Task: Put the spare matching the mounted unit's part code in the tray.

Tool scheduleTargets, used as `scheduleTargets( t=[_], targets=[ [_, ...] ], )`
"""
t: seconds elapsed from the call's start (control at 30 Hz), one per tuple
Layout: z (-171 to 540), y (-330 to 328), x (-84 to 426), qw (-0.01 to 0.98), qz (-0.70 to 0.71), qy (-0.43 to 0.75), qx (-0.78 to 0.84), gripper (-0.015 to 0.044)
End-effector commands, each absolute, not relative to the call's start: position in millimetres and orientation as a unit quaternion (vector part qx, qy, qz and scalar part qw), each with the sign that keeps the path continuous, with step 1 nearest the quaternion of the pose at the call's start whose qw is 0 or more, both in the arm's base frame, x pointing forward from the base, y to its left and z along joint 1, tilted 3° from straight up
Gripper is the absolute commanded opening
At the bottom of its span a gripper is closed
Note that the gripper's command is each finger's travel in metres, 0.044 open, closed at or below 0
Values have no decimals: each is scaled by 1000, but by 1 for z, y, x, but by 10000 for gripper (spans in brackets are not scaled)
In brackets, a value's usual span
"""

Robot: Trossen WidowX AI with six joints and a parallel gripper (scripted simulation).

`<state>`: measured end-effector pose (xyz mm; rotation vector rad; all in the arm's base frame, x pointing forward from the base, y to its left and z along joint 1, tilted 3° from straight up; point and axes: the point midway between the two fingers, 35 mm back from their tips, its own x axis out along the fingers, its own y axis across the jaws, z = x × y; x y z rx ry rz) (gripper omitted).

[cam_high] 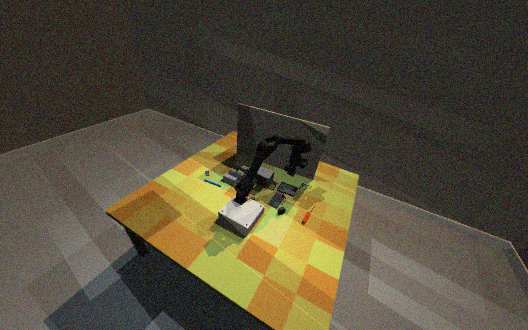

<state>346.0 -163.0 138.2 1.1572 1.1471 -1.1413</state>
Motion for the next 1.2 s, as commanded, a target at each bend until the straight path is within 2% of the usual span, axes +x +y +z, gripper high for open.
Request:
scheduleTargets(
  t=[0.0, 1.17],
  targets=[
    [134, -164, 347, 544, -483, 483, 488, 0],
    [101, -167, 352, 544, -483, 483, 488, 0]
  ],
)
